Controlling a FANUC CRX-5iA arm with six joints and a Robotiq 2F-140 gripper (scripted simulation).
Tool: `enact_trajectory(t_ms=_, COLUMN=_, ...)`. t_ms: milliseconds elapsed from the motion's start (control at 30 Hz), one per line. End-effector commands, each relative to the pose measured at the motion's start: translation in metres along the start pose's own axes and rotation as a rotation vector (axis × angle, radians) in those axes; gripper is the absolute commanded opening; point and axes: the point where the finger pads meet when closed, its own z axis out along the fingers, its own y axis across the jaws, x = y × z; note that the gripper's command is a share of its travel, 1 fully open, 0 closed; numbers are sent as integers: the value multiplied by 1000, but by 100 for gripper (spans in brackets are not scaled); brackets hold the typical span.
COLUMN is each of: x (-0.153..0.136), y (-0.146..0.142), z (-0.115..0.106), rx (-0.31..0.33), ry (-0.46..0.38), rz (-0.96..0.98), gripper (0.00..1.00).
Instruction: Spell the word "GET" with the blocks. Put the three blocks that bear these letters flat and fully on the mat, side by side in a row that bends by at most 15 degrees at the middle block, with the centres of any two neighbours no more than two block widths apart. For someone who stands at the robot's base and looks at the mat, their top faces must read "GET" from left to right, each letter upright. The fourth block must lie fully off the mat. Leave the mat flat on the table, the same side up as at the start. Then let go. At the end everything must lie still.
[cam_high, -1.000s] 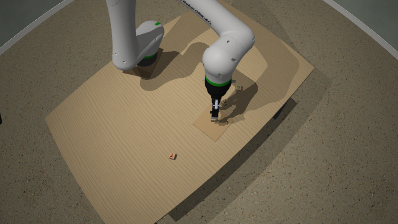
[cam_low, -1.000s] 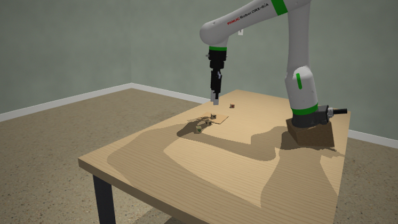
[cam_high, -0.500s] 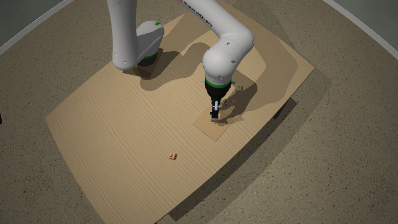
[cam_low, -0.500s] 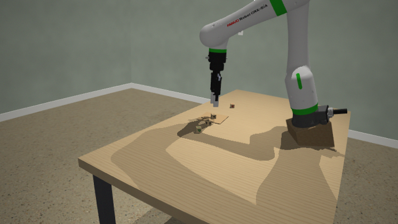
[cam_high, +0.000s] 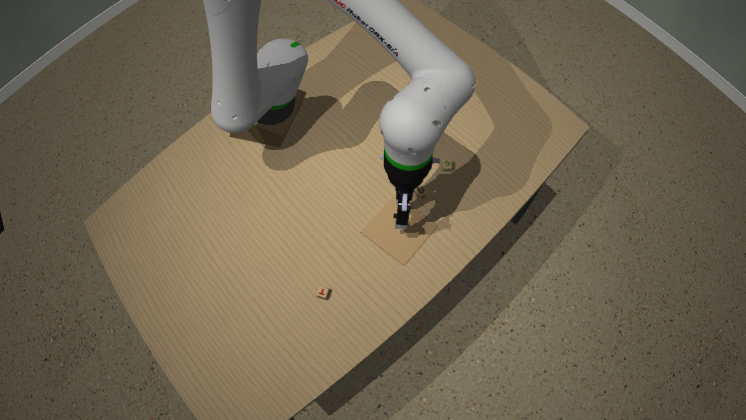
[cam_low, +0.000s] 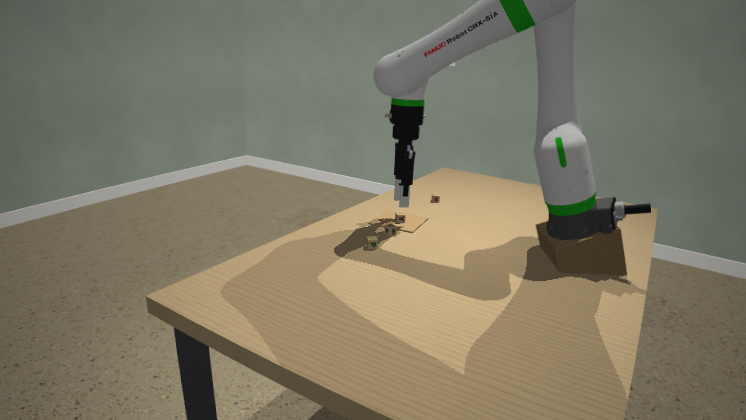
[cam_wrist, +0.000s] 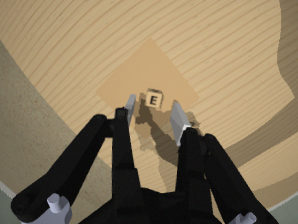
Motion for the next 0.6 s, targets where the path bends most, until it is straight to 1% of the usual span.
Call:
enact_trajectory(t_ms=0, x=0, y=0, z=4, rx=0, ry=0, rz=0, gripper=37)
enact_trajectory(t_ms=300, x=0, y=0, z=15, rx=0, ry=0, rz=0, gripper=37)
enact_trajectory(t_ms=567, x=0, y=0, z=19, rx=0, ry=0, rz=0, gripper=37)
